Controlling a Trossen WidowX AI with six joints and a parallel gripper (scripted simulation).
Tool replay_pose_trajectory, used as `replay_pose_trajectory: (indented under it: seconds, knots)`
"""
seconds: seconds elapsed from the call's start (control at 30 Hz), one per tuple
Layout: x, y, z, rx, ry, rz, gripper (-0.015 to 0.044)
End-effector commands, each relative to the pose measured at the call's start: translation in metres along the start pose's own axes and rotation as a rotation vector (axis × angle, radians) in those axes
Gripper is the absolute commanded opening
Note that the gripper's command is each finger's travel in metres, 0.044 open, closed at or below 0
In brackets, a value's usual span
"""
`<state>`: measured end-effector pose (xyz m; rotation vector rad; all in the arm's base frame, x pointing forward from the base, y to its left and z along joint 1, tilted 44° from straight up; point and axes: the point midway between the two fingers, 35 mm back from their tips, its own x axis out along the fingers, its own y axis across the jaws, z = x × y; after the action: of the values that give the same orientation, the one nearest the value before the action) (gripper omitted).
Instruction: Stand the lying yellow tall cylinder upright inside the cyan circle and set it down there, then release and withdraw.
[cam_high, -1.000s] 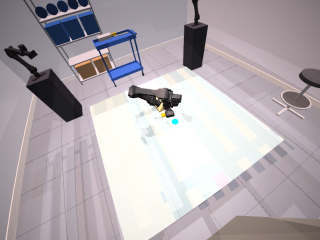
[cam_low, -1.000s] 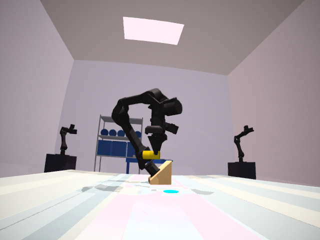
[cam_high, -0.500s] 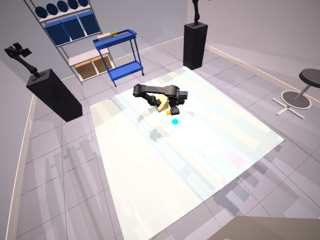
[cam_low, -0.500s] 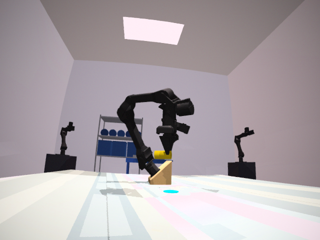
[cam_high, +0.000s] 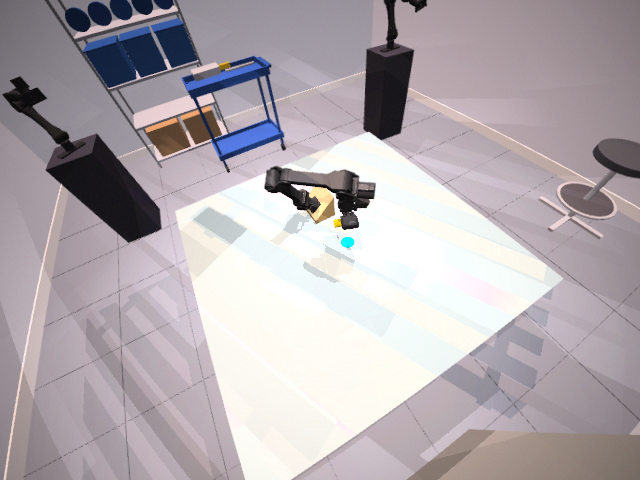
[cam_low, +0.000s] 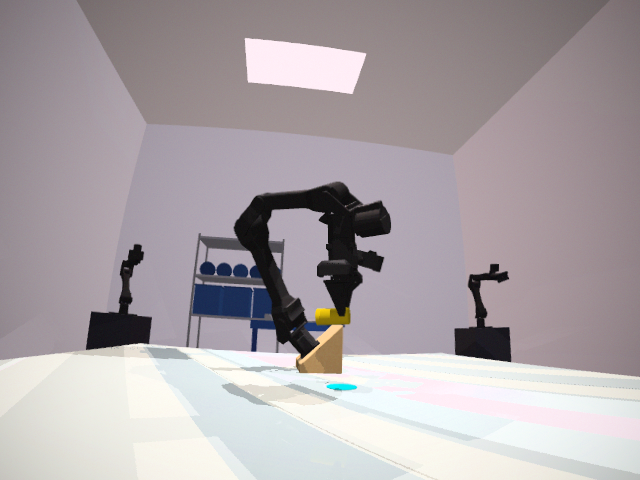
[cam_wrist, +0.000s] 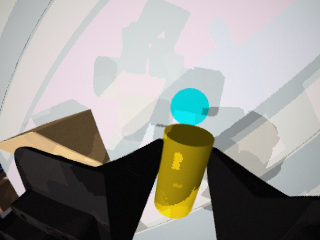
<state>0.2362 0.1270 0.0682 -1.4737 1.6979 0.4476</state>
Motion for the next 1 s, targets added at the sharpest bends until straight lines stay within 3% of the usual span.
replay_pose_trajectory:
  seconds: [0.0, 0.97]
  knots:
    - [0.001, 0.002, -0.002, -0.001, -0.021, 0.021, 0.0105]
    - [0.015, 0.008, -0.007, 0.008, -0.179, 0.172, 0.0105]
